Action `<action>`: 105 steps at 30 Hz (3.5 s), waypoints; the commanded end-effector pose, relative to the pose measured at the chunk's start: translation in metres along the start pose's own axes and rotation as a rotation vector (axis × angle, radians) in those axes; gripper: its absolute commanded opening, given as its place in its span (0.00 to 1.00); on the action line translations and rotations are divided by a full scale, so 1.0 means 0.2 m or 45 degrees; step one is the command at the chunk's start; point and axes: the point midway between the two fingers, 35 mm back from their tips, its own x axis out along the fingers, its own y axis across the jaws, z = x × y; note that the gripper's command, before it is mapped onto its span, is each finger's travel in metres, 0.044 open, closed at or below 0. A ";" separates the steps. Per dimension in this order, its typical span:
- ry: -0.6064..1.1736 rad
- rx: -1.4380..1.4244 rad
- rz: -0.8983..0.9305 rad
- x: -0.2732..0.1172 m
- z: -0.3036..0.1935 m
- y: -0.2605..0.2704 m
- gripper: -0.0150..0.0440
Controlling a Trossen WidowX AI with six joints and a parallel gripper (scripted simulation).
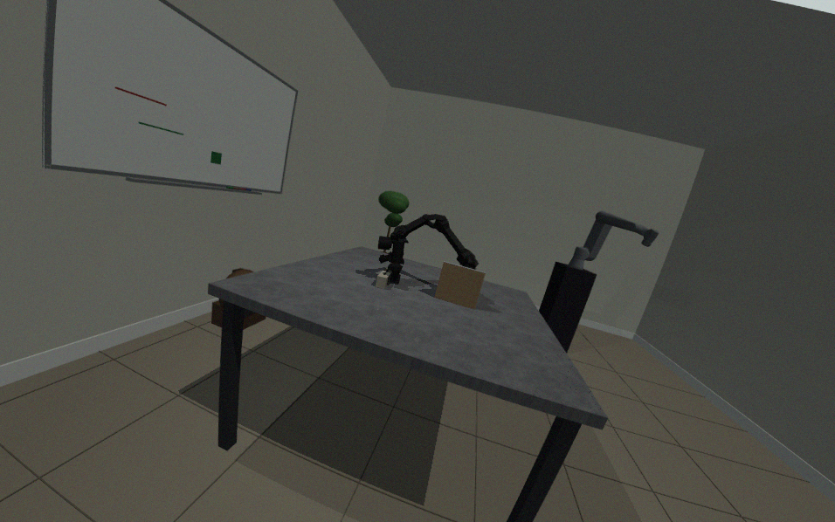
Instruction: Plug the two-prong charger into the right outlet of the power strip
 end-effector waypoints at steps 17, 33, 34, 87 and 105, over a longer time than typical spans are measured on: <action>-0.048 0.038 0.007 -0.02 0.05 -0.01 0.25; -0.048 0.038 0.007 -0.01 0.04 -0.01 0.25; -0.048 0.038 0.007 -0.01 0.04 -0.01 0.25; -0.022 0.017 0.009 0.00 0.00 0.00 0.25; -0.022 0.017 0.009 0.00 0.00 0.00 0.97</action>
